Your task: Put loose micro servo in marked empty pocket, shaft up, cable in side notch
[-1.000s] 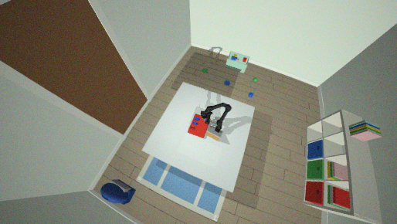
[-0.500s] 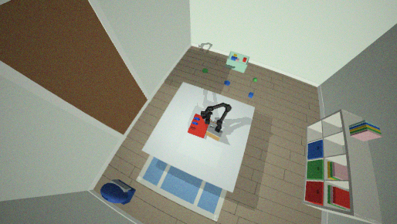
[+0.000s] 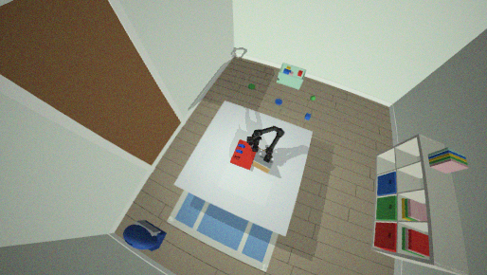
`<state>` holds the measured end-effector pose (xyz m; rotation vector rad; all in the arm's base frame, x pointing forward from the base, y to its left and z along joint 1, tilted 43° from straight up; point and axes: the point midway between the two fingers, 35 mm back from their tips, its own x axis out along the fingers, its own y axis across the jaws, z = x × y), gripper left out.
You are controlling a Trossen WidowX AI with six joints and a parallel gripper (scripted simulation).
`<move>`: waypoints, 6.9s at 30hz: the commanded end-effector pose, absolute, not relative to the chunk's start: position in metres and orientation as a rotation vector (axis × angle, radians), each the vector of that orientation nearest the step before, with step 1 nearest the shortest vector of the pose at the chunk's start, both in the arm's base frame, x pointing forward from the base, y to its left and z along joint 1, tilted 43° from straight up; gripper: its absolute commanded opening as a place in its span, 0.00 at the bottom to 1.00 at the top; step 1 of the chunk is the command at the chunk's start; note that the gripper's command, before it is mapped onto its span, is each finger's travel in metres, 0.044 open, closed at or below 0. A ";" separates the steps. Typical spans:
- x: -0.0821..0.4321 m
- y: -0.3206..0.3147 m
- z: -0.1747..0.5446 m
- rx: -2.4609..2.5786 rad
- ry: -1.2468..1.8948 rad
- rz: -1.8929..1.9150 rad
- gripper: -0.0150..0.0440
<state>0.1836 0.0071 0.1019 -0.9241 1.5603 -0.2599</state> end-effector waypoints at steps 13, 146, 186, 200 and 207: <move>0.181 0.009 0.109 -0.913 1.554 -0.258 0.25; 0.212 0.148 -0.013 -2.535 1.096 2.193 0.25; 0.292 0.164 -0.018 -2.640 0.721 2.646 0.25; 0.320 0.168 -0.021 -2.641 0.722 2.644 0.25; 0.321 0.161 -0.028 -2.641 0.722 2.643 0.25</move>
